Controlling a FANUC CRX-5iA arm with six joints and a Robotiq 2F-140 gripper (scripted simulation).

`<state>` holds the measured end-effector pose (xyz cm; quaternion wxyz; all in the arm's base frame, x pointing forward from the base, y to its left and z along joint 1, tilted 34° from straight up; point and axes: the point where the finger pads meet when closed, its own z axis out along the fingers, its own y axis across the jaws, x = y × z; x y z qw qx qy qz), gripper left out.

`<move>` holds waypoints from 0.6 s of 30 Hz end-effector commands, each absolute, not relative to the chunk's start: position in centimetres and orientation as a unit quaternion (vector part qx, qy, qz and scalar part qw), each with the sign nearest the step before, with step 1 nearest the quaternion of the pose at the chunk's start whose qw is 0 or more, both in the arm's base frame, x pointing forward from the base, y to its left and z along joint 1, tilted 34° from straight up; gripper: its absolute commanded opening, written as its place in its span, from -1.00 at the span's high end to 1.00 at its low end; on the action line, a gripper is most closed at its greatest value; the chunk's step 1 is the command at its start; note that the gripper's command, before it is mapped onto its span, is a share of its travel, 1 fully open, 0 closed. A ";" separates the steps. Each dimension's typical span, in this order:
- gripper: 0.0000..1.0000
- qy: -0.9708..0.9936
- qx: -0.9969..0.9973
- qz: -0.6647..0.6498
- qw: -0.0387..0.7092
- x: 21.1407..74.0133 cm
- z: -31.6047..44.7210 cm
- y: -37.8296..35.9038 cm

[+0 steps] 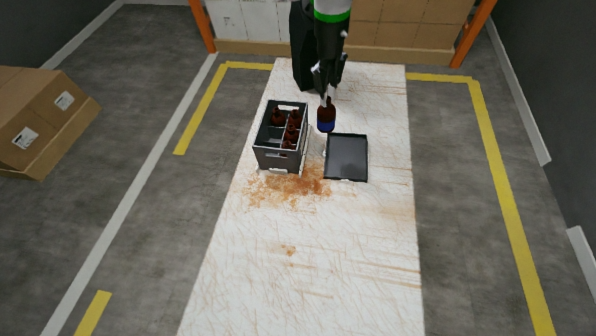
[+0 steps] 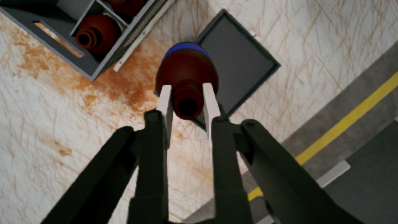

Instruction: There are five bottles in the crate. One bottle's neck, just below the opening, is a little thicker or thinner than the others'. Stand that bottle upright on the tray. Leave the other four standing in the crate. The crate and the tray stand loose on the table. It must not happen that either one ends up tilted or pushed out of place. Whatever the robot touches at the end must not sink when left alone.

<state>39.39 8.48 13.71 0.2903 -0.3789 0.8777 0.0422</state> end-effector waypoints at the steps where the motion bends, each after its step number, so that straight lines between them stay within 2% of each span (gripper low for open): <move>1: 0.80 0.878 -0.378 0.041 0.291 39.4 13.8 8.7; 18: 0.80 0.878 -0.378 0.041 0.291 39.2 14.7 11.4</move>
